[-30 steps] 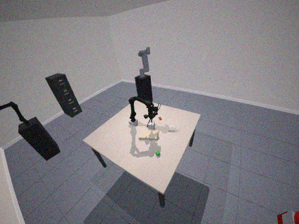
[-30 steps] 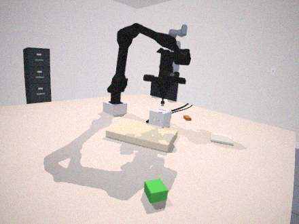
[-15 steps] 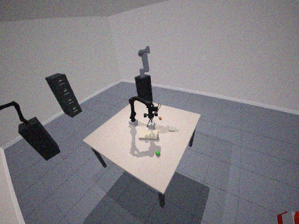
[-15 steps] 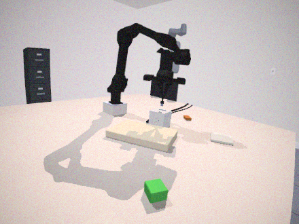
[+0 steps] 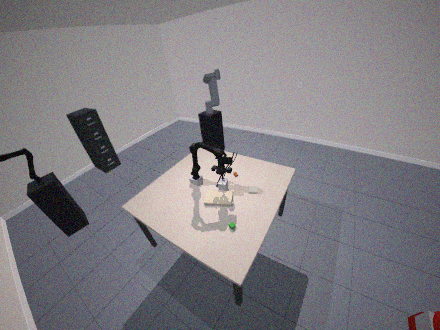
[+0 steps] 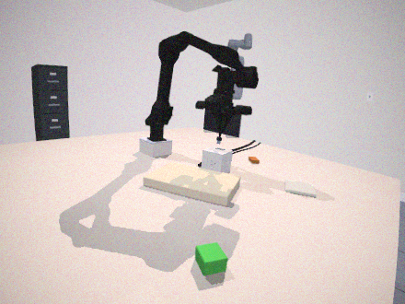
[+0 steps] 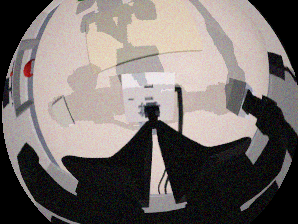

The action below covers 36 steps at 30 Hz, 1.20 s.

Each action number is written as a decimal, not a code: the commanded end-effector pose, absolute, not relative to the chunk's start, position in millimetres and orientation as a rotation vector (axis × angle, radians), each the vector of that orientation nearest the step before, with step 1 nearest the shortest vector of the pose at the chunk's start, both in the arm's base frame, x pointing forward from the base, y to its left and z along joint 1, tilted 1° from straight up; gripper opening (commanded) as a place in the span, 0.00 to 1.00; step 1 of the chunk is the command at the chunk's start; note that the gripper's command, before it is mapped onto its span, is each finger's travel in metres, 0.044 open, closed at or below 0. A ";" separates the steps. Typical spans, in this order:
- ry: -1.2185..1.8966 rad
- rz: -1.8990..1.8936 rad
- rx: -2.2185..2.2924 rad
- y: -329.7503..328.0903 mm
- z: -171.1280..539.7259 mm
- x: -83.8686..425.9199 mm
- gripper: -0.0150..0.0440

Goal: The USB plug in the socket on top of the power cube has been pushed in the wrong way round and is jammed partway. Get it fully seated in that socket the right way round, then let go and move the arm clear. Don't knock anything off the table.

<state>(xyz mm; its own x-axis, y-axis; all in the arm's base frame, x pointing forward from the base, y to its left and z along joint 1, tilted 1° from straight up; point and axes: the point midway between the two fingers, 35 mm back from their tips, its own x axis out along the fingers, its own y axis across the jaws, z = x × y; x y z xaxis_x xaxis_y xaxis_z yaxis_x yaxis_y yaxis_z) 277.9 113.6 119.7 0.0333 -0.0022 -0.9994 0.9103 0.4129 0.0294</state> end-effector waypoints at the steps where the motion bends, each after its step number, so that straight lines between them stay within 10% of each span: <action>1: 1.339 -0.901 0.927 113.5 119.5 277.8 0.25; 36: 1.360 -0.887 0.935 115.7 116.7 277.5 0.25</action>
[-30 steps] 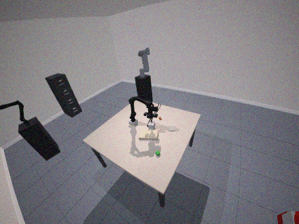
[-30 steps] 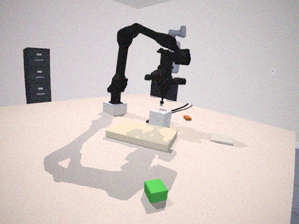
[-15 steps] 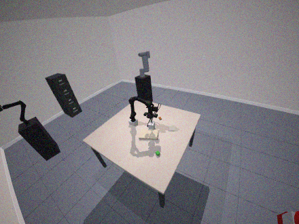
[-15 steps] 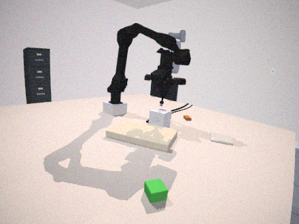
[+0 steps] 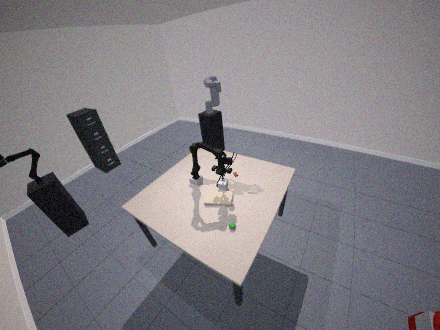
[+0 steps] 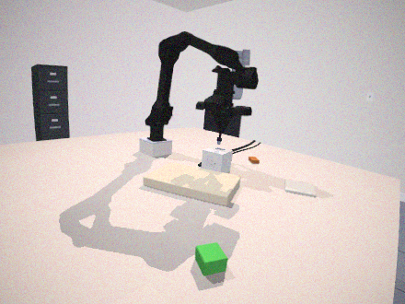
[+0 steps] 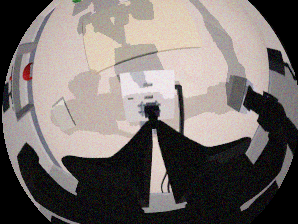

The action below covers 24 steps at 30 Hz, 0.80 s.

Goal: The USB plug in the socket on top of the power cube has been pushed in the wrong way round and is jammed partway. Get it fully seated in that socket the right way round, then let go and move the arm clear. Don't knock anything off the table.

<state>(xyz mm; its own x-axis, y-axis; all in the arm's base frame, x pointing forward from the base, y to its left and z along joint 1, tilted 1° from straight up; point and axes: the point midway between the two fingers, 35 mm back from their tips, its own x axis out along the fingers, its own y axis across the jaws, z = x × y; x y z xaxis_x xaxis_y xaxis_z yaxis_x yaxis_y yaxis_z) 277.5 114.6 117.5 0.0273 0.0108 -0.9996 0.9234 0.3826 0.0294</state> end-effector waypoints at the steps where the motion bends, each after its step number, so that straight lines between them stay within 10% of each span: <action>1: 1.361 -0.887 0.936 115.8 116.6 277.5 0.25; 24: 1.378 -0.880 0.948 117.6 114.0 277.1 0.25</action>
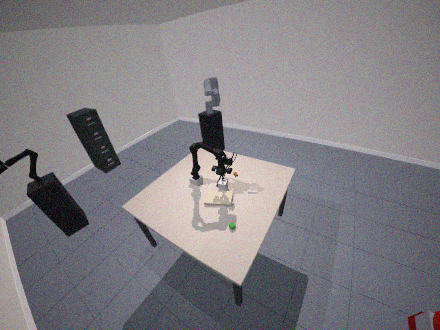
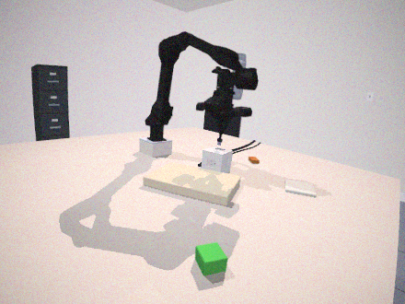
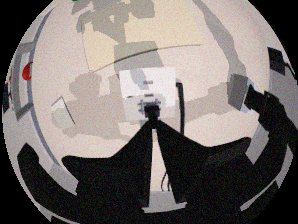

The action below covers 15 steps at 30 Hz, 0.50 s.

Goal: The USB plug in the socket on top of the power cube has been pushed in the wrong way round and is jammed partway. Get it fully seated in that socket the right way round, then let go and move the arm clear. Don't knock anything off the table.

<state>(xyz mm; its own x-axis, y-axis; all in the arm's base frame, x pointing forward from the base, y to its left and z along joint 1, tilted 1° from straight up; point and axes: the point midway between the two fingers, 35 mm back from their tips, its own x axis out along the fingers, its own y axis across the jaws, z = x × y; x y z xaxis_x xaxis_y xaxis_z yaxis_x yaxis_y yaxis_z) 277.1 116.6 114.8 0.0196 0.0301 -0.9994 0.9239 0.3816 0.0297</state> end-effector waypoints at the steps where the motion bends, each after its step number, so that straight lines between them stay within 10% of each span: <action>1: 1.378 -0.879 0.948 117.7 113.9 277.1 0.25; 15: 1.388 -0.875 0.956 118.8 112.2 276.9 0.25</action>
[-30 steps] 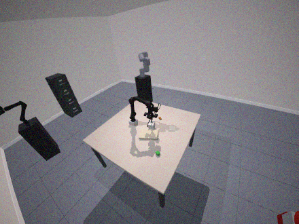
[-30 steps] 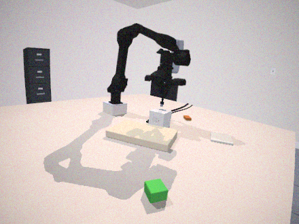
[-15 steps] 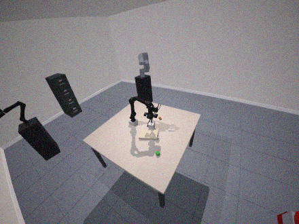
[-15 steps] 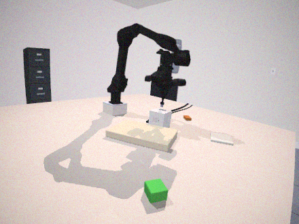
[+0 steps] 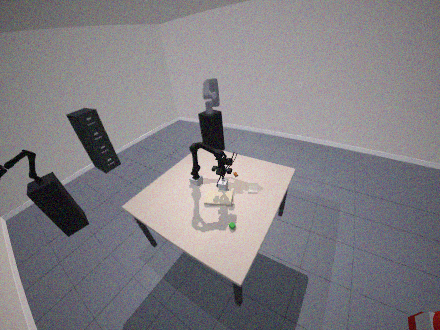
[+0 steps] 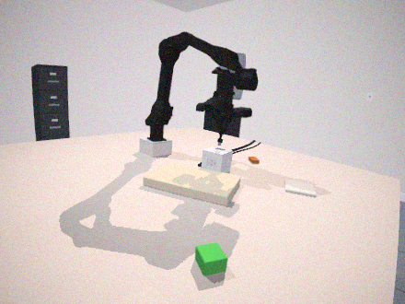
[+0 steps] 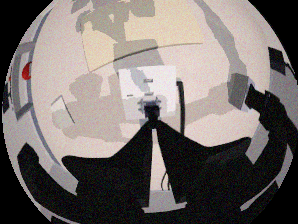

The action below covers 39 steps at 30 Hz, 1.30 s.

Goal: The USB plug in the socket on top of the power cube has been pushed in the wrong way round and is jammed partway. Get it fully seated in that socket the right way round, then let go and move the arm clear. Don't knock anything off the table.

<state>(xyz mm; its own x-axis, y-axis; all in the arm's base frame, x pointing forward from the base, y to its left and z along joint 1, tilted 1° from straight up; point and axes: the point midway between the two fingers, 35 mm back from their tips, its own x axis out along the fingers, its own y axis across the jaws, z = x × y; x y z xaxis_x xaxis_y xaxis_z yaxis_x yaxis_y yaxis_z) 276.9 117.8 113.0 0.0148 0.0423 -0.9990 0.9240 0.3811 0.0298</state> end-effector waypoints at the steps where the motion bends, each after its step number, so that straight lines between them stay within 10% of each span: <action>1: 1.389 -0.875 0.956 118.9 112.1 276.9 0.25; 39: 1.416 -0.863 0.976 122.0 107.6 276.3 0.25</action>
